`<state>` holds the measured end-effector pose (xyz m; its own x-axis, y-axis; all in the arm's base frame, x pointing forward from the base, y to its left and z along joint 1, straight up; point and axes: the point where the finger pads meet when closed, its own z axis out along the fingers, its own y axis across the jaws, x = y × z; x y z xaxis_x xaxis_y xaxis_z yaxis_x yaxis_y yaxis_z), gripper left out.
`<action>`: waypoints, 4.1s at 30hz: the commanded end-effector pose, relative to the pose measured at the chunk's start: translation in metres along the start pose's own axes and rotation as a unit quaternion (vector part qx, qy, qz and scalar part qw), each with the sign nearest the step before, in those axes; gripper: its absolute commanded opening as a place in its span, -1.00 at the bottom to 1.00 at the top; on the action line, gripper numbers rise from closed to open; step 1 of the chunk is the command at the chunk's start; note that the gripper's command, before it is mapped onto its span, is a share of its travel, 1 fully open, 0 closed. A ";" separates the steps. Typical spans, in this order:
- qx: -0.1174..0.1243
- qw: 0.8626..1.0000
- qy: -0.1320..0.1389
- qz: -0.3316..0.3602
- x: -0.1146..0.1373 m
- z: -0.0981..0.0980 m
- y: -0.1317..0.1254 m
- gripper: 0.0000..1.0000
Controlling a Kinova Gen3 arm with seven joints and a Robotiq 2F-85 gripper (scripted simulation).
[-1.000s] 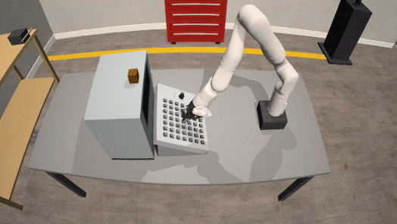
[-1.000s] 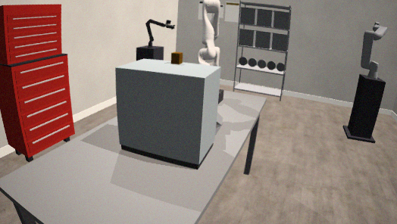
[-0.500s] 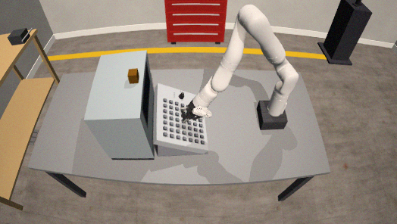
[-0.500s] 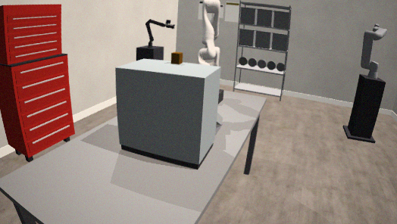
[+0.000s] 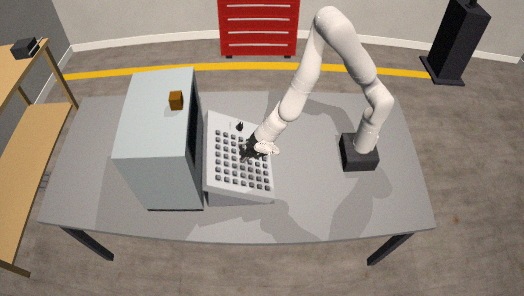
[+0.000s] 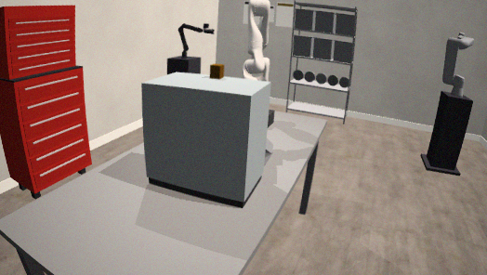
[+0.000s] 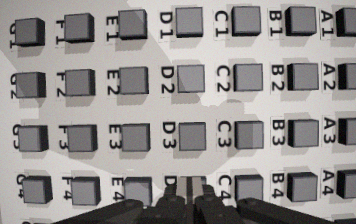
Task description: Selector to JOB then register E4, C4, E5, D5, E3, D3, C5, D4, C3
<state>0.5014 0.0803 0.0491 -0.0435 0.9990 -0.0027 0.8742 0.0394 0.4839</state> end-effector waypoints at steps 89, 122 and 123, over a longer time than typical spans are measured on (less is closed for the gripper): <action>-0.007 1.000 0.000 -0.003 -0.068 -0.030 0.040 -0.80; -0.006 1.000 0.000 -0.004 -0.068 -0.011 0.039 -0.80; -0.006 1.000 0.000 -0.004 -0.068 -0.011 0.039 -0.80</action>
<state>0.5300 0.0133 0.0765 -0.0394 0.9992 -0.0018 0.8726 0.0353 0.4872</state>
